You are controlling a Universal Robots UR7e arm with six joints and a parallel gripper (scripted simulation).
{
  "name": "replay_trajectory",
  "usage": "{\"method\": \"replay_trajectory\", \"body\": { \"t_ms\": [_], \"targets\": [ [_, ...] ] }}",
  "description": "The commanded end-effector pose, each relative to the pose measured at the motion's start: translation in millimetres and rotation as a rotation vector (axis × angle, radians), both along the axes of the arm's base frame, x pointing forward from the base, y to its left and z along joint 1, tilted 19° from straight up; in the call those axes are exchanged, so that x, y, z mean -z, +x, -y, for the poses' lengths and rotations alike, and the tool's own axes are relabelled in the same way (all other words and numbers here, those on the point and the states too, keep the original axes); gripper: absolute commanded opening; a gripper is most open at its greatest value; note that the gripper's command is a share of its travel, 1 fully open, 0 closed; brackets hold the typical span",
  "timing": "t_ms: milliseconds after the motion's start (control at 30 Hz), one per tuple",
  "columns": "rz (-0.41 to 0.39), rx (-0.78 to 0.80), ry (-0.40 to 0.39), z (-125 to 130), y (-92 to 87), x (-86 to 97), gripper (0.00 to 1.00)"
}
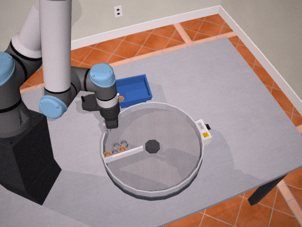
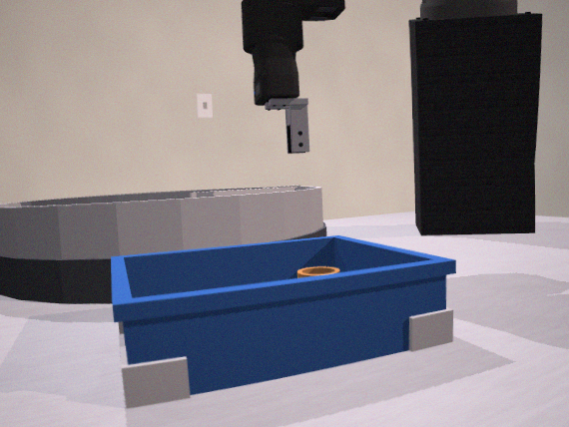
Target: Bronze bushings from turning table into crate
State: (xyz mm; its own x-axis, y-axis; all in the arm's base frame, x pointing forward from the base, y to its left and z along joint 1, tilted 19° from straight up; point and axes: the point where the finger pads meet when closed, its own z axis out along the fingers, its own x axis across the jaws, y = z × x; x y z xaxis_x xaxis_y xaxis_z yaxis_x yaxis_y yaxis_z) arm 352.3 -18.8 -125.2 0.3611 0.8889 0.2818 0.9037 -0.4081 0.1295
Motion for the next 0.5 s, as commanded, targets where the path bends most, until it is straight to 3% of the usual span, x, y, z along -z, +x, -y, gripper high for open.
{"method": "replay_trajectory", "body": {
  "t_ms": [0, 233, 400, 467],
  "targets": [
    [0.007, -0.001, 0.002, 12.2, -6.2, 5.0, 0.4],
    [0.007, -0.001, 0.002, 12.2, -6.2, 5.0, 0.4],
    [0.005, 0.0, 0.002, 53.7, -33.4, 23.3, 0.4],
    [0.005, 0.0, 0.002, 53.7, -33.4, 23.3, 0.4]
  ]
}}
